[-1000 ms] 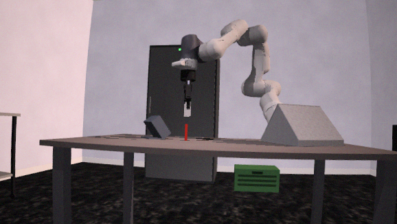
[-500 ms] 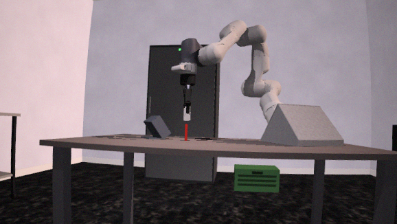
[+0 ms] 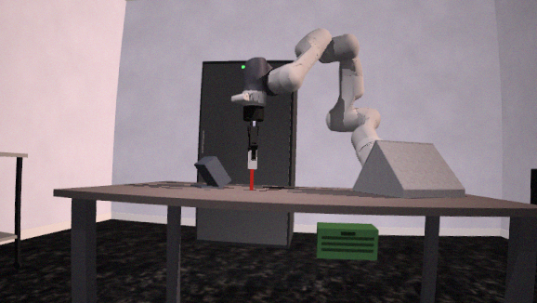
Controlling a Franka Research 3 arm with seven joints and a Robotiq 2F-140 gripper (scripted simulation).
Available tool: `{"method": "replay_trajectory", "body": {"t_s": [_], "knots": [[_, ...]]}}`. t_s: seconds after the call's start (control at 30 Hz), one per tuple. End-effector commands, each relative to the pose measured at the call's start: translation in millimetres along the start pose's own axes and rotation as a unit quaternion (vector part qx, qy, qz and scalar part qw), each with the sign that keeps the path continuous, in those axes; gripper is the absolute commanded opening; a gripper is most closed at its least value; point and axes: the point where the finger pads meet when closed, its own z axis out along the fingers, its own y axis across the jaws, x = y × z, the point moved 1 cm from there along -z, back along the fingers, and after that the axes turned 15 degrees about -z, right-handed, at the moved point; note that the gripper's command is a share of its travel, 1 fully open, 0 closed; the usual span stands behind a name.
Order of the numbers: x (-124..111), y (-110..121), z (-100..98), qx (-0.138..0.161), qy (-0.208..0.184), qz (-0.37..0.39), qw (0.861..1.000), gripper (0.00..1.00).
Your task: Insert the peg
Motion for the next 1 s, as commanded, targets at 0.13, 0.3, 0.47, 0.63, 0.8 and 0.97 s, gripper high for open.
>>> {"method": "replay_trajectory", "body": {"t_s": [0.13,0.3,0.47,0.63,0.8,0.97], "knots": [[1.9,-1.1,9.7,0.001,0.003,-0.002,1.0,1.0],[0.2,-0.1,9.3,0.0,0.0,0.0,1.0,0.96],[0.2,-0.1,9.3,0.0,0.0,0.0,1.0,0.91],[0.2,-0.1,9.3,0.0,0.0,0.0,1.0,0.82],[0.2,-0.1,9.3,0.0,0.0,0.0,1.0,0.73],[0.2,-0.1,9.3,0.0,0.0,0.0,1.0,0.68]]}}
